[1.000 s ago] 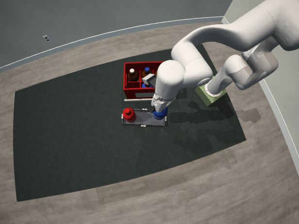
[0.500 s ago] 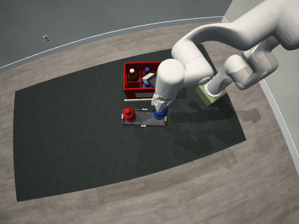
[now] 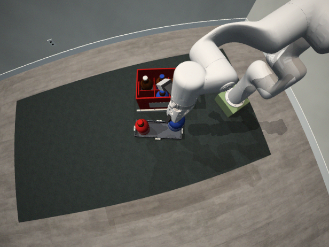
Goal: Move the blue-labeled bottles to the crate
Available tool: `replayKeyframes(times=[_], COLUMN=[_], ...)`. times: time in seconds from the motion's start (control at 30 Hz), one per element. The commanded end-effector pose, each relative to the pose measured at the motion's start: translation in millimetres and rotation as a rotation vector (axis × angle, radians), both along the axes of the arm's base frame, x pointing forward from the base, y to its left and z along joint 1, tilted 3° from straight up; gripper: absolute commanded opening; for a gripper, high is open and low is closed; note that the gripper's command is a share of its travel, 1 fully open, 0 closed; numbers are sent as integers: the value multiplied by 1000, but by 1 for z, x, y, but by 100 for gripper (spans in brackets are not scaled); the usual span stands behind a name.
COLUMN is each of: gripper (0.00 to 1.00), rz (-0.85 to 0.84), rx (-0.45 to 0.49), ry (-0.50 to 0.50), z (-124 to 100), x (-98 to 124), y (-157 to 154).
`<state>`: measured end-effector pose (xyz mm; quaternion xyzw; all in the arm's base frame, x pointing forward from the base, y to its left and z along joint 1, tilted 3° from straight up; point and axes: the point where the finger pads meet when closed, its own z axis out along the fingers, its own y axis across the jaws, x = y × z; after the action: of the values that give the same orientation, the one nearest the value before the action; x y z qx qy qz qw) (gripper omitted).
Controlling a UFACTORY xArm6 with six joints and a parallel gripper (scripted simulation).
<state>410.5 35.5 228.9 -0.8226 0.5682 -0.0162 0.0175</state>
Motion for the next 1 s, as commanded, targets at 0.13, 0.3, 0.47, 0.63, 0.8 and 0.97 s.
replayKeyframes(times=[0.13,0.3,0.47,0.63,0.8,0.97], gripper=[0,0,0,0,0,0], rz=[0,0,0,0,0,0], rx=[0,0,0,0,0,0], ry=[-5,-5,-5,-5,-5,-5], z=[12,16,20,22,23,23], x=[1,0,0,0,0,0], y=[0,0,0,0,0,0])
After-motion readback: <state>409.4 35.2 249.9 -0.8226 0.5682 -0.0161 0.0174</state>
